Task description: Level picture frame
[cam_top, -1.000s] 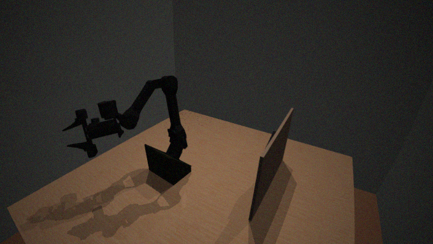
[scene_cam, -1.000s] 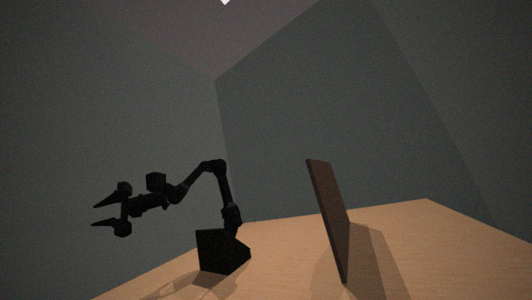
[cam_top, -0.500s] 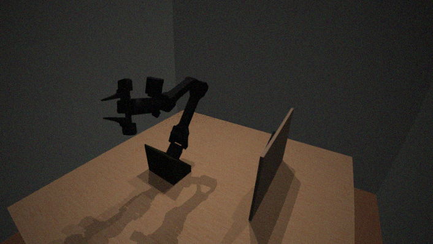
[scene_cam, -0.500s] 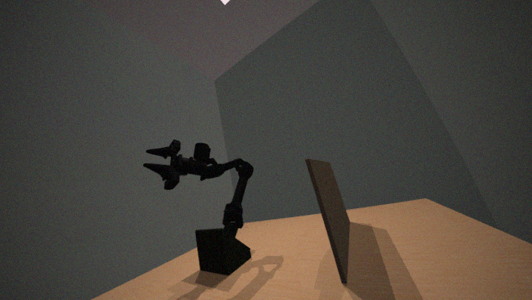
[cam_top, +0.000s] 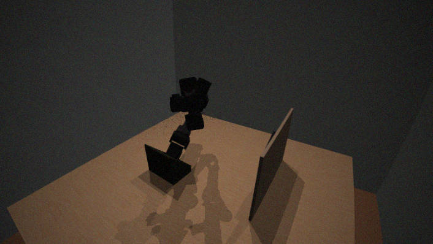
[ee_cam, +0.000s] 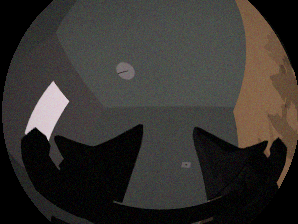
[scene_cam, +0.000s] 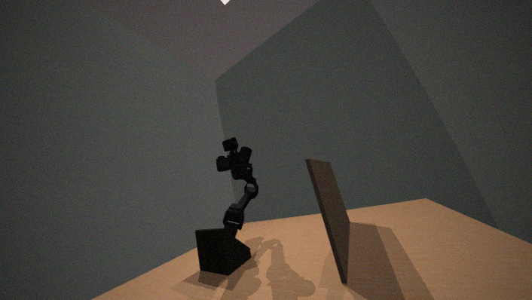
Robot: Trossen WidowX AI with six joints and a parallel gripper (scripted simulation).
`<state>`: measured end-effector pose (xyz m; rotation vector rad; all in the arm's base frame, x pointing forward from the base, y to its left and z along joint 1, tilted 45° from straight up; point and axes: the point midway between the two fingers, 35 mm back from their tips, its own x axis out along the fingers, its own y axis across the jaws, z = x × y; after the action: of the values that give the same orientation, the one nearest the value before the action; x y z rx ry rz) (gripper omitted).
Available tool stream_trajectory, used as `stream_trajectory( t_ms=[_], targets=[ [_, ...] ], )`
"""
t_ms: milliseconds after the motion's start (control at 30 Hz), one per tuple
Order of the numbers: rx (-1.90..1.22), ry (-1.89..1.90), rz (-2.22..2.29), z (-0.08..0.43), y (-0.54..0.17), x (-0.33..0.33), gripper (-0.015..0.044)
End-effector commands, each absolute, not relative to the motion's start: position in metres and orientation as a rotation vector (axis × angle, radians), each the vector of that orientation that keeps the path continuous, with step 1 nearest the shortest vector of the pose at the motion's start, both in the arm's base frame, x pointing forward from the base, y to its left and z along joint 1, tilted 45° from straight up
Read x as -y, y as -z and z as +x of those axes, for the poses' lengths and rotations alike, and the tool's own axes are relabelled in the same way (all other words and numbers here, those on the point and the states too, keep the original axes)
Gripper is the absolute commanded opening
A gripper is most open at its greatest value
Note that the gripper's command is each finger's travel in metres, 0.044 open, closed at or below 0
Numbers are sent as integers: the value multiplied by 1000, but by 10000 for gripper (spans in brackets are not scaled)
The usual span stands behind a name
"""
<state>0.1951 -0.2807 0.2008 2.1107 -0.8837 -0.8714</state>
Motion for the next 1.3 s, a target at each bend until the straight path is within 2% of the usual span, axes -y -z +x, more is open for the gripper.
stream_trajectory(
  t_ms=[0,267,567,1267],
  targets=[
    [720,672,2235,218,-220,216,260],
    [395,321,2424,223,-242,105,260],
    [-46,-28,2579,190,-243,5,260],
    [-82,-52,2587,187,-242,-1,260]
  ],
)
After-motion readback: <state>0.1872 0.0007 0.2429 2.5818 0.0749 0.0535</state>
